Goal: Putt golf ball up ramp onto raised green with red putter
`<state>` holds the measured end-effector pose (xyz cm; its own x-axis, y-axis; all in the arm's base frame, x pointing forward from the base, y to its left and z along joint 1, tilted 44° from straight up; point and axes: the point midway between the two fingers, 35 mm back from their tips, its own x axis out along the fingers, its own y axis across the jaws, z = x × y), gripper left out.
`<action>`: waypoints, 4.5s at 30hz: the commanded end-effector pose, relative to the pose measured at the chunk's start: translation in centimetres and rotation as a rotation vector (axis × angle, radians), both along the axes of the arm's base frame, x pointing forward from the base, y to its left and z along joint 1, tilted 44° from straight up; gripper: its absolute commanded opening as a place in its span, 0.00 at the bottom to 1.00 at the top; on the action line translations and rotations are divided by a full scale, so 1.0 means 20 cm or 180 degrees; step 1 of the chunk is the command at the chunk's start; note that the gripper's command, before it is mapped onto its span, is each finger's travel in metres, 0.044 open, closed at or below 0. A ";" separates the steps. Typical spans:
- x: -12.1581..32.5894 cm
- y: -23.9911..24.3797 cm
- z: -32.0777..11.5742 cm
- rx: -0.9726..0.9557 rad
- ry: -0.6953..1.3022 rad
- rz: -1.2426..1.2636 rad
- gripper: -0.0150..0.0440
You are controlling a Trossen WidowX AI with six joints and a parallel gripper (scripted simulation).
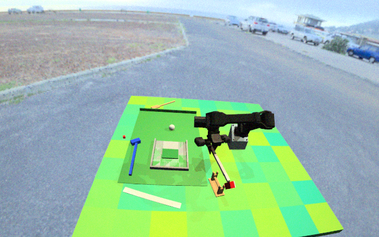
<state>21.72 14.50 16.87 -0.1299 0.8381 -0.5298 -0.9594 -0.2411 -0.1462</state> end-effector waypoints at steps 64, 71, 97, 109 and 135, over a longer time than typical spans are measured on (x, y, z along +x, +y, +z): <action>0.14 -1.52 -1.27 -0.1126 0.4222 -0.3779 0.25; 0.13 -1.43 -1.37 -0.1124 0.4221 -0.3778 0.25; 0.12 -1.29 -1.52 -0.1119 0.4222 -0.3775 0.25; 0.12 -1.30 -1.52 -0.1159 0.4200 -0.3765 0.25; 0.13 -1.35 -1.59 -0.1122 0.4245 -0.3779 0.25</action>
